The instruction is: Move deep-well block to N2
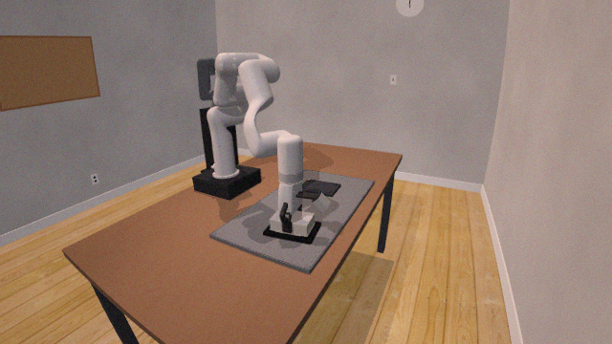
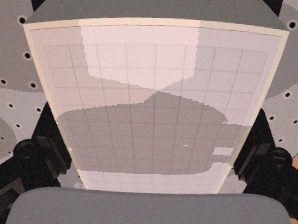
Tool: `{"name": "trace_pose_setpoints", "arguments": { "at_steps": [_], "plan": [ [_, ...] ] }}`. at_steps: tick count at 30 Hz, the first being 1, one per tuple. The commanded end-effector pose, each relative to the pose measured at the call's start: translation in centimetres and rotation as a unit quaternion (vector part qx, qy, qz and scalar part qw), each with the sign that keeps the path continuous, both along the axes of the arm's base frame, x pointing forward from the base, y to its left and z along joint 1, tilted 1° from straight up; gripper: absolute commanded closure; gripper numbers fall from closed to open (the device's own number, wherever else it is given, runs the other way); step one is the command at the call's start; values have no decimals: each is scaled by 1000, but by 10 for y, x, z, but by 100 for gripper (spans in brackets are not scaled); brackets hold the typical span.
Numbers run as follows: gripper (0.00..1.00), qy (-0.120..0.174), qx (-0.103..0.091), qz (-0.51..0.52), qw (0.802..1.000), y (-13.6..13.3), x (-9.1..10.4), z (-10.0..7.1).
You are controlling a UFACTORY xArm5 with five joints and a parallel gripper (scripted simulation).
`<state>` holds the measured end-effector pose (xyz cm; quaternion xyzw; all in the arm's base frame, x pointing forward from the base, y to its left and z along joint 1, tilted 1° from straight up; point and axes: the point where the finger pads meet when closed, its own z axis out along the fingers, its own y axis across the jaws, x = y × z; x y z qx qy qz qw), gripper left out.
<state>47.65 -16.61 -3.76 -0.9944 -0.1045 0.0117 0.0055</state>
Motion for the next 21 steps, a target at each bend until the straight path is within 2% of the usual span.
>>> {"name": "trace_pose_setpoints", "arguments": {
  "at_steps": [1,16,17,21],
  "plan": [
    [0,-2,-1,0,1000,-1,2,0],
    [0,-2,-1,0,1000,-1,2,0],
    [100,-2,-1,0,1000,-1,2,1],
    [100,-2,-1,0,1000,-1,2,1]
  ]
}}
